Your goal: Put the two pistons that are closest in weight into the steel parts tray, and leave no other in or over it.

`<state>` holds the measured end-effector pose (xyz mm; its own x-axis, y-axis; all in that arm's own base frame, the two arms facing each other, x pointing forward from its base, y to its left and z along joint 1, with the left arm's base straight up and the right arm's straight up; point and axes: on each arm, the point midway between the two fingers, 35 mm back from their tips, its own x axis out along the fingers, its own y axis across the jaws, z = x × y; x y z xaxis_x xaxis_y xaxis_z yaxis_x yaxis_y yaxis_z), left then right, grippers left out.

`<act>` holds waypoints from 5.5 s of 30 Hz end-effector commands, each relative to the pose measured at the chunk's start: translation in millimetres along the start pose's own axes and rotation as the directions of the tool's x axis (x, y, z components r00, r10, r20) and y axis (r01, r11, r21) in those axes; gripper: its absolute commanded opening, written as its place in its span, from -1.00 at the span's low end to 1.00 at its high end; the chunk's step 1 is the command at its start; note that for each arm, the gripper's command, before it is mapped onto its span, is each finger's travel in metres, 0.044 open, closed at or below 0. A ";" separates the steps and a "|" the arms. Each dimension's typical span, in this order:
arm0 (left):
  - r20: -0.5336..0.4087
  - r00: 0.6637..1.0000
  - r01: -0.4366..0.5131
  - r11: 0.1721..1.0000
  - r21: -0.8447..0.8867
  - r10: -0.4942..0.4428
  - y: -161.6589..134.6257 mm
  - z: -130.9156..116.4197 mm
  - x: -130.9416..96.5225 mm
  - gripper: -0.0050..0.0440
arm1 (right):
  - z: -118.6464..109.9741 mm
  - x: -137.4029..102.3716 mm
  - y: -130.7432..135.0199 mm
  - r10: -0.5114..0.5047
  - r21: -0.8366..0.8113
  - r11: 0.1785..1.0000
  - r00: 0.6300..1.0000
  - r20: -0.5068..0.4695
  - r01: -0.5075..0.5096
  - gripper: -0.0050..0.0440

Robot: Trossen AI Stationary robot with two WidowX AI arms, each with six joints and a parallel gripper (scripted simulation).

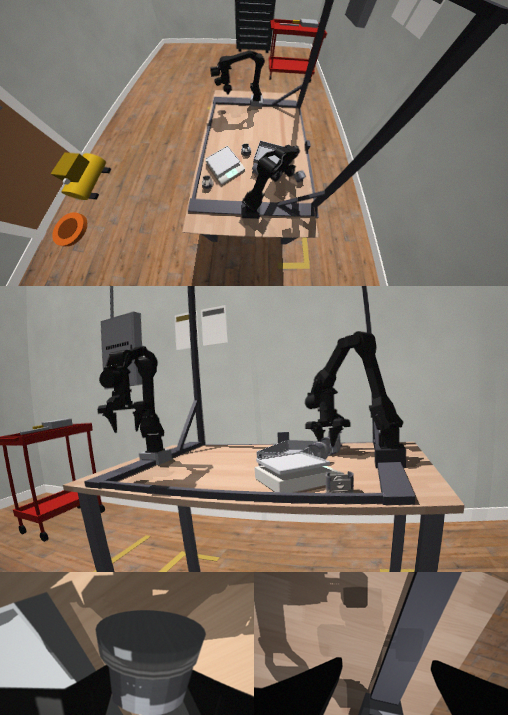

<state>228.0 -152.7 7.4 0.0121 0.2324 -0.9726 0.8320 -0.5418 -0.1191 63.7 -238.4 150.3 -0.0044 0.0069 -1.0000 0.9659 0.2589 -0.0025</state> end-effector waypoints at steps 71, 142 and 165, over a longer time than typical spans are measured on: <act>0.006 0.999 -0.048 0.999 -0.011 0.048 5.9 -2.1 -63.6 0.75 | 4.8 -8.3 -0.2 0.002 0.001 1.000 0.999 0.032 -0.003 0.84; 0.138 0.989 0.064 0.687 -0.724 0.053 -9.3 -17.2 -142.0 0.75 | 4.8 -8.3 -0.2 0.002 0.001 1.000 0.999 0.032 -0.003 0.84; 0.195 0.973 0.167 0.209 -0.964 0.121 -9.2 -17.0 -141.8 0.75 | 4.8 -8.3 -0.2 0.002 0.001 1.000 0.999 0.032 -0.003 0.84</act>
<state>227.0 -166.9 138.5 -0.0397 0.0456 -0.9982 0.7694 0.6387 -0.0015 63.7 -238.4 150.3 -0.0044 0.0069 -1.0000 0.9659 0.2589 -0.0025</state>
